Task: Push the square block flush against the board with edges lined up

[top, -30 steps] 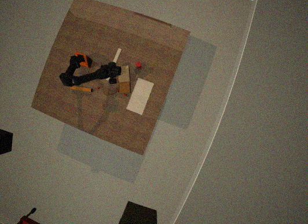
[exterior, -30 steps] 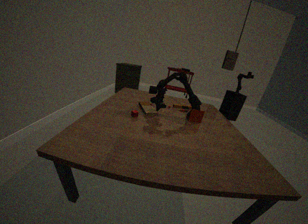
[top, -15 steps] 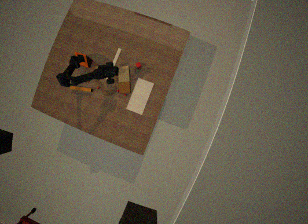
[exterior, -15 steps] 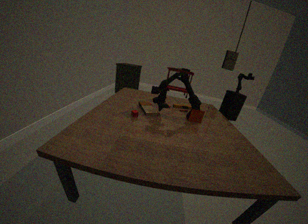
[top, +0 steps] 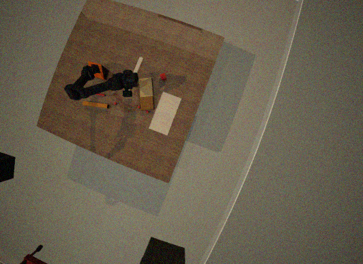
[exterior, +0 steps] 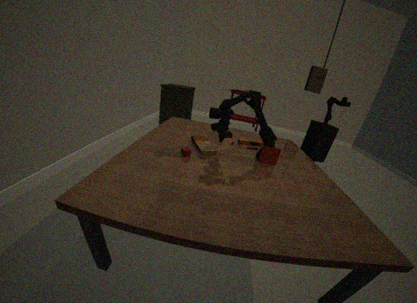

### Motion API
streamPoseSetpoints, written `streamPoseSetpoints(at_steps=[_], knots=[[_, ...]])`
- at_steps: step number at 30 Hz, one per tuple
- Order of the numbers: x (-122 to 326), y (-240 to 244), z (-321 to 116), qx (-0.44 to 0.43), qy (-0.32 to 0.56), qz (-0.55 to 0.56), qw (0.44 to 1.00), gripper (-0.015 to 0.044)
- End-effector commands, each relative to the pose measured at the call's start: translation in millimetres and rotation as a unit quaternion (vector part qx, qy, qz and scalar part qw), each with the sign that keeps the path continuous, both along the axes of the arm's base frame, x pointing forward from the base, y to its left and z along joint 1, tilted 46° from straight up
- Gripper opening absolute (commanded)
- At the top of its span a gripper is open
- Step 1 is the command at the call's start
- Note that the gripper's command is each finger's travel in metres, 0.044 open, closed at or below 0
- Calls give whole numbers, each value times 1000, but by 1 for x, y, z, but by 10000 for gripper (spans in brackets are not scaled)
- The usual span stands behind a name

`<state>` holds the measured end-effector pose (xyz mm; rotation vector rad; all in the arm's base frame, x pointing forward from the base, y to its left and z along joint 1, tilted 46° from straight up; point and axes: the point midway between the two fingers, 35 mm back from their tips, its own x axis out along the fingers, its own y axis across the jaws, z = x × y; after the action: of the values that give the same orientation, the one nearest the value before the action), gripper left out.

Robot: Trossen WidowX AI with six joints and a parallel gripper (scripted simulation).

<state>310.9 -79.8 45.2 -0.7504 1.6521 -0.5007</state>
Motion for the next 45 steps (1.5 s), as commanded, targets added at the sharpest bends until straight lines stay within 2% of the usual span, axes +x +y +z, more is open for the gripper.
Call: streamPoseSetpoints(at_steps=[1, 10, 19, 29, 41, 45], knots=[[9, 8, -4, -3, -43, -37, 998, 0], [26, 24, -20, -15, -151, -144, 978, 0], [41, 41, -36, -28, -254, -248, 934, 0], [54, 60, -57, -43, -362, -356, 860, 0], [66, 84, -85, -61, -476, -471, 740, 0], [66, 86, -86, -62, -482, -477, 733, 0]])
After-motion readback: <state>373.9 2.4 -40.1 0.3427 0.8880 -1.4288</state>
